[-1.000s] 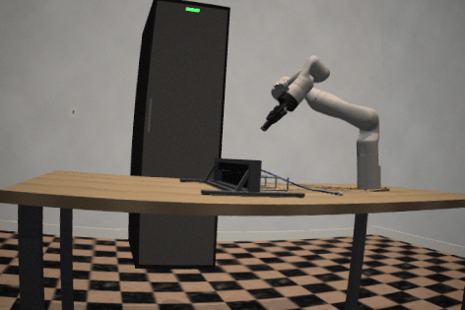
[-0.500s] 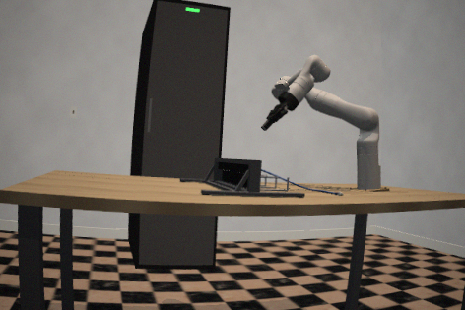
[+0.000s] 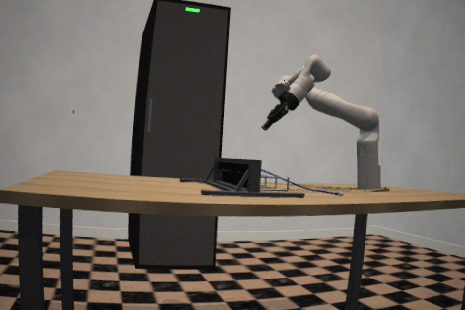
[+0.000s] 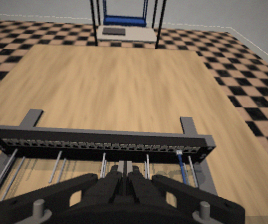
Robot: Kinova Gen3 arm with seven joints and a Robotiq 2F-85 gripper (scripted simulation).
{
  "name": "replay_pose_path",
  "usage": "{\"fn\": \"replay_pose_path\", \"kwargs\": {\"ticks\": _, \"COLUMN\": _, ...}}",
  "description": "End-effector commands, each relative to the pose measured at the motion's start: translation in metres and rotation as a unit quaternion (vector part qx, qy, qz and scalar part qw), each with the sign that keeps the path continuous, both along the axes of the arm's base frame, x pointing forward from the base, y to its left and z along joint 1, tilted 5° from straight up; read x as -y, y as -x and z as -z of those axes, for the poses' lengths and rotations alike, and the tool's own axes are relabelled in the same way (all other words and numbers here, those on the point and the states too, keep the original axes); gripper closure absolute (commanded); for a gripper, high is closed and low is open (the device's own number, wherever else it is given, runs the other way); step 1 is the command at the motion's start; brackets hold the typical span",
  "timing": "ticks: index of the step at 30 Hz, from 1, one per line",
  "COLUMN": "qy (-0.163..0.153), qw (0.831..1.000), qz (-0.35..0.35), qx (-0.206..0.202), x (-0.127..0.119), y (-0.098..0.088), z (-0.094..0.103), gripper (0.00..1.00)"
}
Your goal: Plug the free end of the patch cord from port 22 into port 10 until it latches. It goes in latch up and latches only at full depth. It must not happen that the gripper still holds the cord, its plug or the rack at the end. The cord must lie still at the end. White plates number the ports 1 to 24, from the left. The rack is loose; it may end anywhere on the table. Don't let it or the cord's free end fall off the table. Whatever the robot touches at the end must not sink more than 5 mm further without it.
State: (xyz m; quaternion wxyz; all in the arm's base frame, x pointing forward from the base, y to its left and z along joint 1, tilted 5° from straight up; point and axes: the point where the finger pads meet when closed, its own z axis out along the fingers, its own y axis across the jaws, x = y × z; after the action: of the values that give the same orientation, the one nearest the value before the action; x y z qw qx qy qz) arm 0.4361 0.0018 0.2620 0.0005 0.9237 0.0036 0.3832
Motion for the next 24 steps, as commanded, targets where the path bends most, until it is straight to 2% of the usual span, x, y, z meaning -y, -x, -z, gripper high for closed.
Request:
{"fn": "replay_pose_path", "kwargs": {"ticks": 1, "qy": -0.001, "qw": 1.000, "qz": 0.003, "qx": 0.001, "x": 0.0009, "y": 0.0019, "z": -0.0012, "gripper": 1.00}}
{"fn": "replay_pose_path", "kwargs": {"ticks": 24, "qy": 0.000, "qw": 1.000, "qz": 0.002, "qx": 0.003, "x": 0.0010, "y": 0.0038, "z": -0.0053, "gripper": 1.00}}
